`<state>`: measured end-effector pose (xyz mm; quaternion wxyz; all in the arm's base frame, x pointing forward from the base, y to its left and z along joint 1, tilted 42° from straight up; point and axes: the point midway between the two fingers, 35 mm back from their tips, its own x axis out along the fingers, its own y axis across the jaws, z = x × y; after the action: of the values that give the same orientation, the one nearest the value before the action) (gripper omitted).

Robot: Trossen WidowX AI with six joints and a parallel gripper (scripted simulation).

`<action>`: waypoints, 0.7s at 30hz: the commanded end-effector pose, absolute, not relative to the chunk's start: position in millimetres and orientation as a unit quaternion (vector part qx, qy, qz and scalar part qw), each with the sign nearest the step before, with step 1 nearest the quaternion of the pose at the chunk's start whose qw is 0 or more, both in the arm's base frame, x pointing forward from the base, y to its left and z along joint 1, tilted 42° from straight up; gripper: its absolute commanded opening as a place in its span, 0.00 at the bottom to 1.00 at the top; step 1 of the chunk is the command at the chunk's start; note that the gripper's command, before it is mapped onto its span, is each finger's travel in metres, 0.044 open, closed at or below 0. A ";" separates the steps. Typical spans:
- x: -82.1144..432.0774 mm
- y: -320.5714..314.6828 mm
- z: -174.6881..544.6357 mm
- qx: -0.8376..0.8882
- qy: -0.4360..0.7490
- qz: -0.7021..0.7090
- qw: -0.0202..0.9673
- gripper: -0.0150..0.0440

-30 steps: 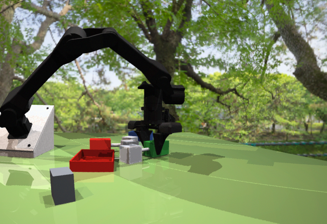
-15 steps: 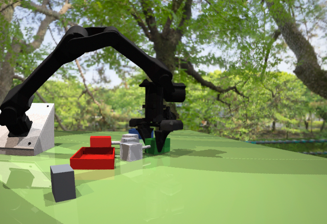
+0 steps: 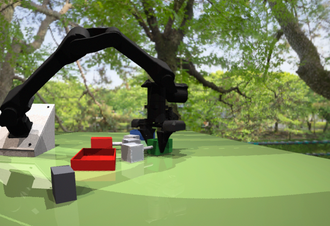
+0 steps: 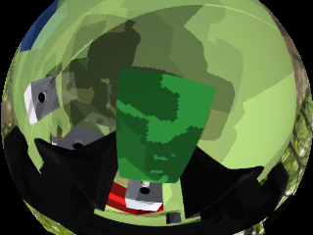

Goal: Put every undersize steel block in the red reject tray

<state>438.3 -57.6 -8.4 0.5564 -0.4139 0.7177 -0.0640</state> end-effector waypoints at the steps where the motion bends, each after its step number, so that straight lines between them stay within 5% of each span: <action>1: 442.7 -53.6 -7.2 -0.414 0.714 -0.065 0.561 0.25; 21: 436.3 -38.3 16.2 -0.414 0.726 -0.066 0.545 0.25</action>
<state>436.2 -38.6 16.2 0.5453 -0.4139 0.7259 -0.0658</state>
